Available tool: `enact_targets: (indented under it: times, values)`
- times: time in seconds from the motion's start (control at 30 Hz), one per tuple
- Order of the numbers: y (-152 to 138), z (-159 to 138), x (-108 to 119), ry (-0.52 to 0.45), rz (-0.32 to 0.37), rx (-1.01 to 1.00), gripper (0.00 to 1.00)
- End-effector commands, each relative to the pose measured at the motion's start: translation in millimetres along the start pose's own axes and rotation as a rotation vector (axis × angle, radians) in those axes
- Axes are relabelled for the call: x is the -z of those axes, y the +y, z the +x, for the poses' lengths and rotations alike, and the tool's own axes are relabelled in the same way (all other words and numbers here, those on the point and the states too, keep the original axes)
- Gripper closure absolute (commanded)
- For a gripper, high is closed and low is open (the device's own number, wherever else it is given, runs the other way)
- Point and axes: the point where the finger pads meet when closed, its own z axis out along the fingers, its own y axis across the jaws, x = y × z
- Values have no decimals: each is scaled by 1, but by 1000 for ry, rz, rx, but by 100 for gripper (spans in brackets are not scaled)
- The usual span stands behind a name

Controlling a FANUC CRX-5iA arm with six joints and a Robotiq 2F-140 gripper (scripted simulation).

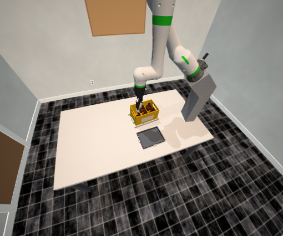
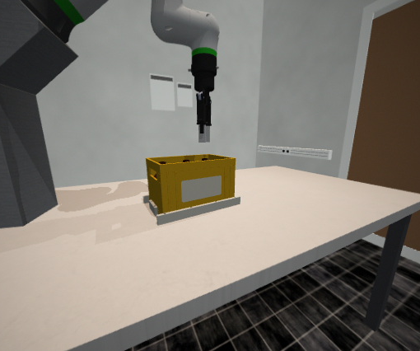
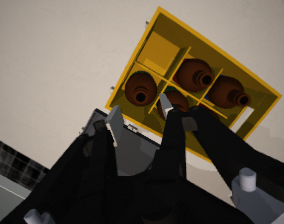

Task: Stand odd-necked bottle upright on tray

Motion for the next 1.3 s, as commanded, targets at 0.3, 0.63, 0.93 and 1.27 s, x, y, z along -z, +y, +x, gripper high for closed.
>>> enact_targets:
  times: [0.3,0.63,0.93,1.27]
  values:
    - [0,0,-3,7,6,-1,56]
    - [0,0,-10,6,6,-1,56]
    - [-1,0,-20,6,6,-1,56]
    - [-1,0,-33,6,6,-1,56]
